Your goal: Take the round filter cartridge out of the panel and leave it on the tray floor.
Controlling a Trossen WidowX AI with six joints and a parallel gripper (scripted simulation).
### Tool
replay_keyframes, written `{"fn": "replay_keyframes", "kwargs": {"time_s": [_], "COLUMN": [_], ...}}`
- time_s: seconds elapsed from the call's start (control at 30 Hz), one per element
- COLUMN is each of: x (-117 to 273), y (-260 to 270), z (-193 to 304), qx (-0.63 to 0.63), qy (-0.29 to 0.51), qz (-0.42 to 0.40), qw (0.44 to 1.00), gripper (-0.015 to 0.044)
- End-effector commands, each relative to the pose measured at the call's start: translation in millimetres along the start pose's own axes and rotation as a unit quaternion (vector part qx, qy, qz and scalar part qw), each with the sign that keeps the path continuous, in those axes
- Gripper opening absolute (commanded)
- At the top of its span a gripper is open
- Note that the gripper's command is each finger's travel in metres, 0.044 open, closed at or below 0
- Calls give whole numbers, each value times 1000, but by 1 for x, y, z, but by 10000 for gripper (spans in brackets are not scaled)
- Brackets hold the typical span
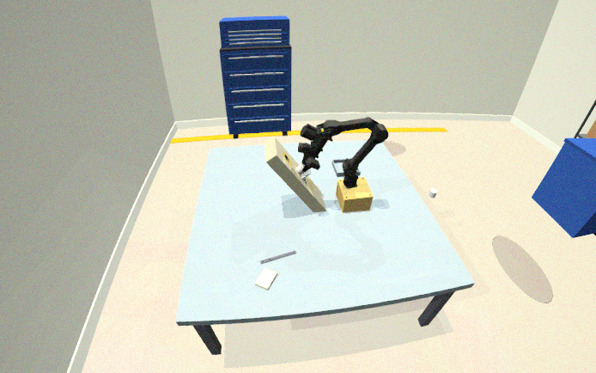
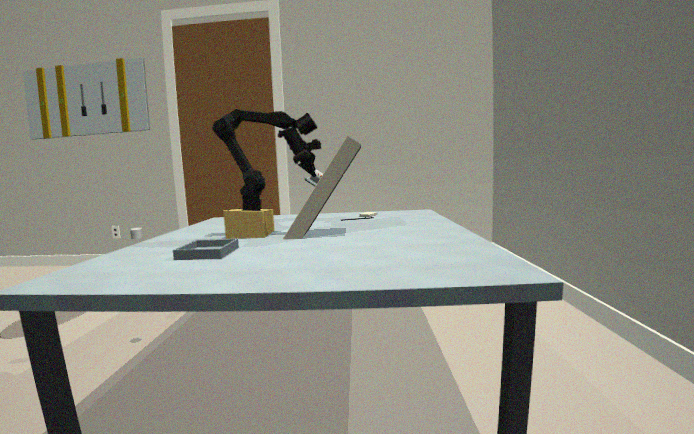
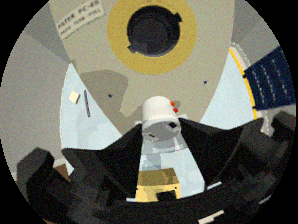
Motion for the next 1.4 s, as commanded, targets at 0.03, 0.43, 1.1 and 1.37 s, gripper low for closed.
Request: {"fn": "replay_keyframes", "kwargs": {"time_s": [0.03,0.43,1.1,1.37], "x": [7,55,90,86], "y": [2,2,-22,-45], "z": [-15,-20,-23,-26], "qx": [2,2,5,5], "qy": [-16,-15,-7,-5], "qz": [-2,-1,3,3], "qw": [1000,1000,1000,1000], "gripper": [0,0,0,0]}}
Point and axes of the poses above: the point midway between the two fingers, 35 mm back from their tips, its own x axis back along the fingers, its own y axis across the jaws, z = x × y, the point moved 2 cm from there along x, back along the fingers, and after that the axes turned 8 degrees about -x, right-handed, at the moved point
